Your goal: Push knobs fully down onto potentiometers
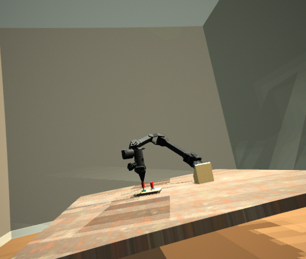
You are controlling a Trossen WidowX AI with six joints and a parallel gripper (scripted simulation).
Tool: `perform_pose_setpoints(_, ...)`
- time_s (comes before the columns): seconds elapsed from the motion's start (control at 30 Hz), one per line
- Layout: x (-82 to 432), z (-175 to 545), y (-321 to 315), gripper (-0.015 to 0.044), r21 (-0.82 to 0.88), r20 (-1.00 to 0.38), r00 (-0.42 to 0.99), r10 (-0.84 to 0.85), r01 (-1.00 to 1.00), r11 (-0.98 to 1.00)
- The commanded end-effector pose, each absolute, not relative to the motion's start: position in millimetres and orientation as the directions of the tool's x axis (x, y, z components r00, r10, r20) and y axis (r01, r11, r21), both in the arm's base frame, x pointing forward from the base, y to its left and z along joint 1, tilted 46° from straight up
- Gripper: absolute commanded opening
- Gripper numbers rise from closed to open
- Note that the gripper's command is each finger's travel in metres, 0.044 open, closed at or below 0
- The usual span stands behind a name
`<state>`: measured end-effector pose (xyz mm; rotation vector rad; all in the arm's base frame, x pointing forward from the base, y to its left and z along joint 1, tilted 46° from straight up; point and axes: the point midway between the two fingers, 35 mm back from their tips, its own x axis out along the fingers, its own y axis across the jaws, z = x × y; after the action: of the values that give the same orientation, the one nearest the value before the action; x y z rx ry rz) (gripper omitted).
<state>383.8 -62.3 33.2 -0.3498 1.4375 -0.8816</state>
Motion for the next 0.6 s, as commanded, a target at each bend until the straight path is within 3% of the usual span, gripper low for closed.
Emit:
perform_pose_setpoints(0.0, 384.1, 31.3, -68.2, 0.0, -0.692, -0.705, -0.106, -0.701, 0.32, 0.647)
perform_pose_setpoints(0.57, 383.7, 28.6, -70.9, 0.0, -0.692, -0.705, -0.106, -0.701, 0.32, 0.647)
